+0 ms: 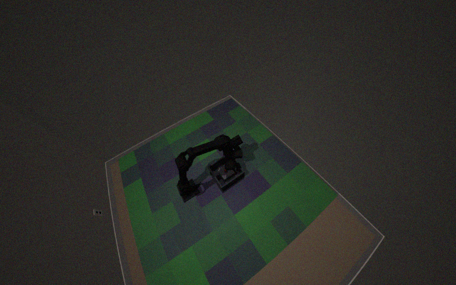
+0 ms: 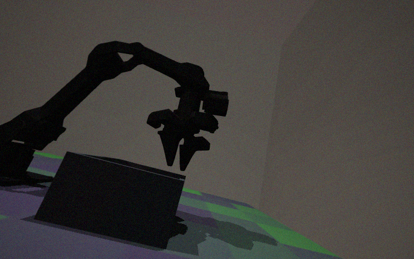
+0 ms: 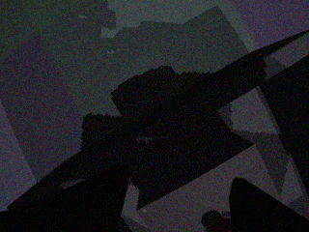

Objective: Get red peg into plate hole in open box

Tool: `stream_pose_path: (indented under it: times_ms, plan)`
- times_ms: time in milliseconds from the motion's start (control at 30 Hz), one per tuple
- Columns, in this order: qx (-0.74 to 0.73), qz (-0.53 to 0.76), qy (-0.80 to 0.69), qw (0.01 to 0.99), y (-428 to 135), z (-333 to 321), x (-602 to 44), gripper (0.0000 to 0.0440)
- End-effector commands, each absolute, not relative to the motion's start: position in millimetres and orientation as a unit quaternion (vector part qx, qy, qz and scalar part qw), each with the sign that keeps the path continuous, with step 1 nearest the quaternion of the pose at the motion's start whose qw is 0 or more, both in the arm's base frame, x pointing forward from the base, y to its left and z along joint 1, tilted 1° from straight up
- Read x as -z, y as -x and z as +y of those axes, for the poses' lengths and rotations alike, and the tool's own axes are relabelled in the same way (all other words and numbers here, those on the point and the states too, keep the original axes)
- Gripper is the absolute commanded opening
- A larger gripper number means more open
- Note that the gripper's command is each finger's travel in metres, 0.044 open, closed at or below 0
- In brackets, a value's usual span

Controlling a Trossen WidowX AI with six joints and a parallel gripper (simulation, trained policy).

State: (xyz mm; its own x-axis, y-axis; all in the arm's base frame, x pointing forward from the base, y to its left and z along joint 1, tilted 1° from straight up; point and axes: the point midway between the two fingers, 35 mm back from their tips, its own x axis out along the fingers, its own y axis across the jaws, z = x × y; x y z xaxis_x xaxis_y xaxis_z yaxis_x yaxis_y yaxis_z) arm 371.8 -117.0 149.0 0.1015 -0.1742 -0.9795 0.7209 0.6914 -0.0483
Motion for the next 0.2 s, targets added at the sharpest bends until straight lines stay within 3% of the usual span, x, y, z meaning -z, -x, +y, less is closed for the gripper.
stream_pose_path:
  times_ms: [0, 167]
  plan:
    - [0.318, 0.6, -0.239, 0.694, -377.8, -113.5, -154.3, 0.0219]
    - [0.321, 0.615, -0.246, 0.677, -383.2, -108.1, -163.5, 0.0225]
